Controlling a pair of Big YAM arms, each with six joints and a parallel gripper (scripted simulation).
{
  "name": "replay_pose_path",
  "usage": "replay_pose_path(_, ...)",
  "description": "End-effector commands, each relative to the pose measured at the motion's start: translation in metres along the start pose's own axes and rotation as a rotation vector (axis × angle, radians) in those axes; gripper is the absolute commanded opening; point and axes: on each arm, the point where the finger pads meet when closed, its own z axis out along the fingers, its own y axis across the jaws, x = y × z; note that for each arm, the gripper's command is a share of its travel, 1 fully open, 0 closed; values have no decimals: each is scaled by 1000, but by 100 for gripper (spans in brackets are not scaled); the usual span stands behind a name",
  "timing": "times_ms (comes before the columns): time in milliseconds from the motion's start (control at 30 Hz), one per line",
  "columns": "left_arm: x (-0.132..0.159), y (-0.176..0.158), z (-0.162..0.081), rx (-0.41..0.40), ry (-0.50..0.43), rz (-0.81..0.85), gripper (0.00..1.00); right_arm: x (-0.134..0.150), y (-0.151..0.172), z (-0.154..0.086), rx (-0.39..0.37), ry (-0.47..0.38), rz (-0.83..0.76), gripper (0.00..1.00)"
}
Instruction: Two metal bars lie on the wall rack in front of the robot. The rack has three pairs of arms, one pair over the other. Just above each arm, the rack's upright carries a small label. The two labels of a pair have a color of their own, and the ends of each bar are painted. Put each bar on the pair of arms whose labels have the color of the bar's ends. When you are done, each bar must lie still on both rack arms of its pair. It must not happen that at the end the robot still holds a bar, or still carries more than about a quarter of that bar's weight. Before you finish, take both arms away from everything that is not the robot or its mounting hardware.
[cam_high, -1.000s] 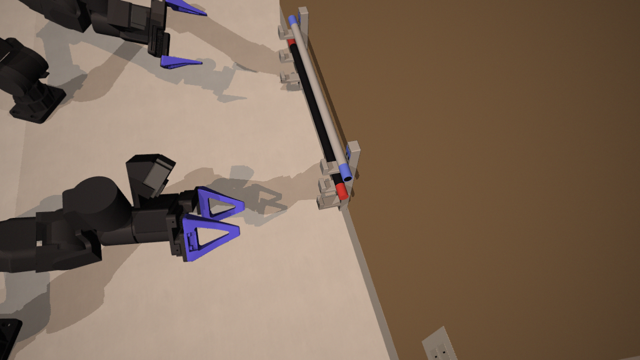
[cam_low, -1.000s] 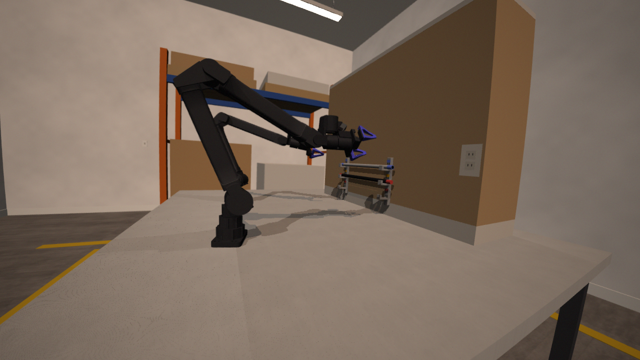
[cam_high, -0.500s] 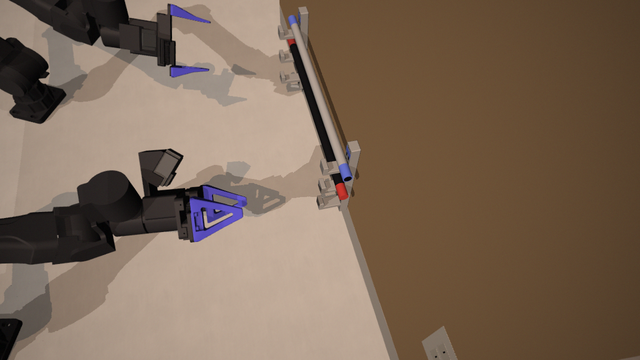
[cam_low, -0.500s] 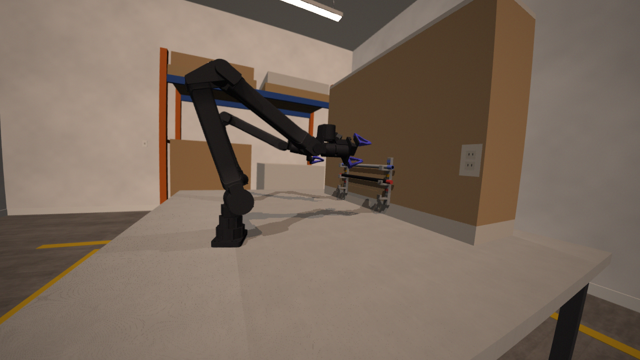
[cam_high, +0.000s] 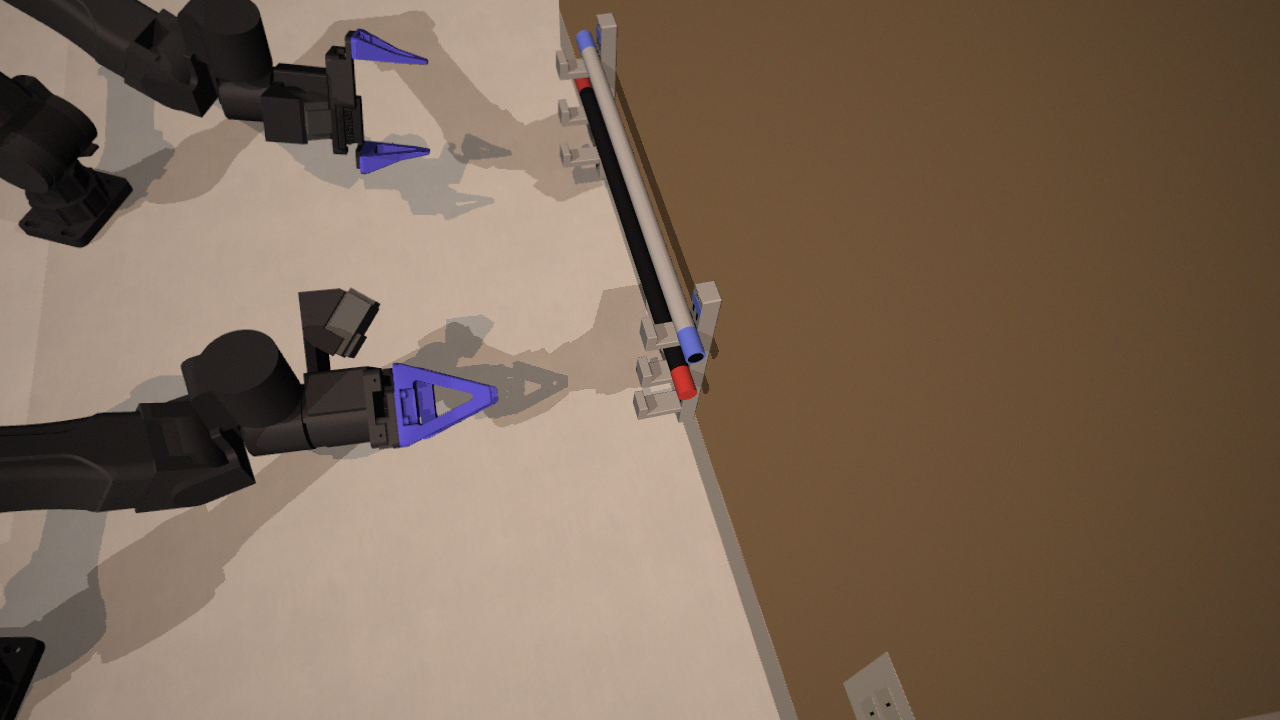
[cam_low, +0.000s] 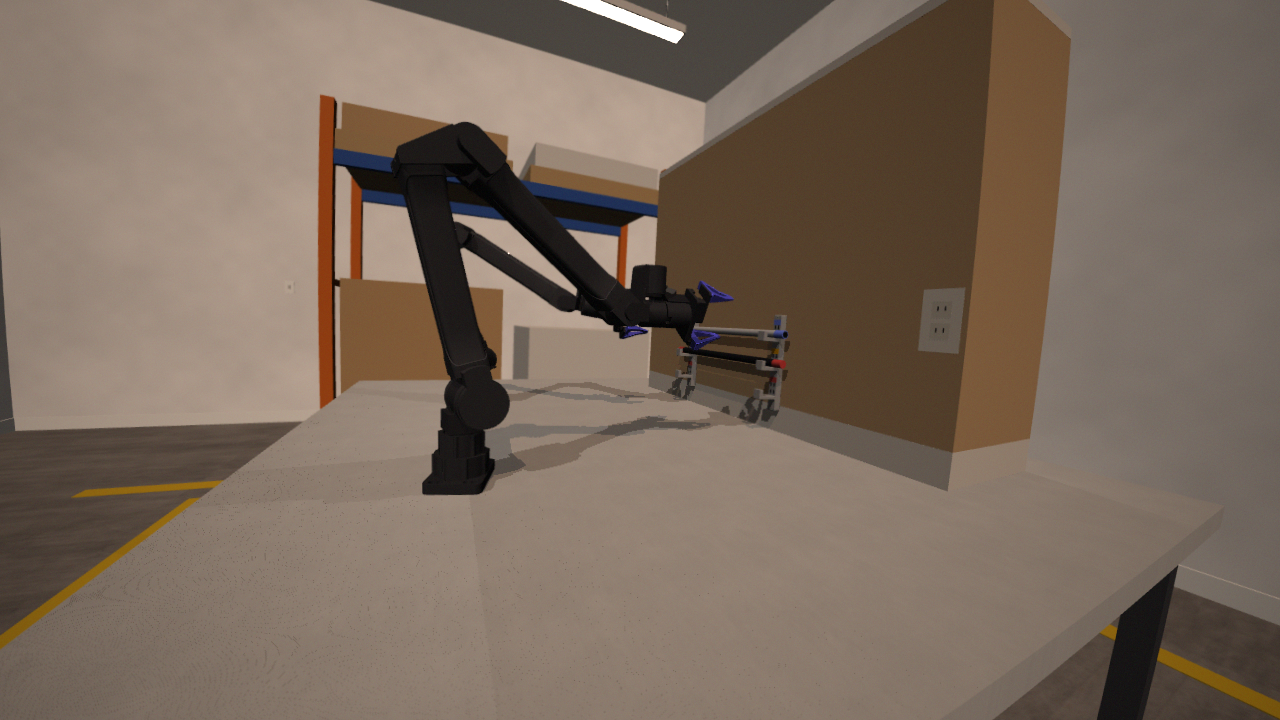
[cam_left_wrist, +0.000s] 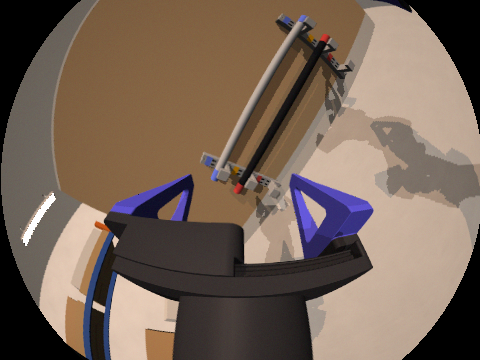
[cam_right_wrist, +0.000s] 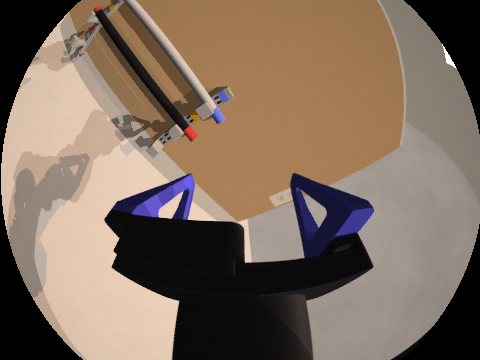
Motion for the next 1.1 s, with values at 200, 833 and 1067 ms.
replay_pose_path(200, 9, 2, 10, -68, 14, 131, 100, -23, 22, 1, 14, -46, -135, 100)
replay_pose_path(833, 37, -23, 21, -124, 69, 330, 100, -42, 74, 4, -11, -73, -341, 100)
replay_pose_path(1067, 48, -35, 26, -147, 92, 412, 100, -50, 97, 5, -21, -84, -426, 100)
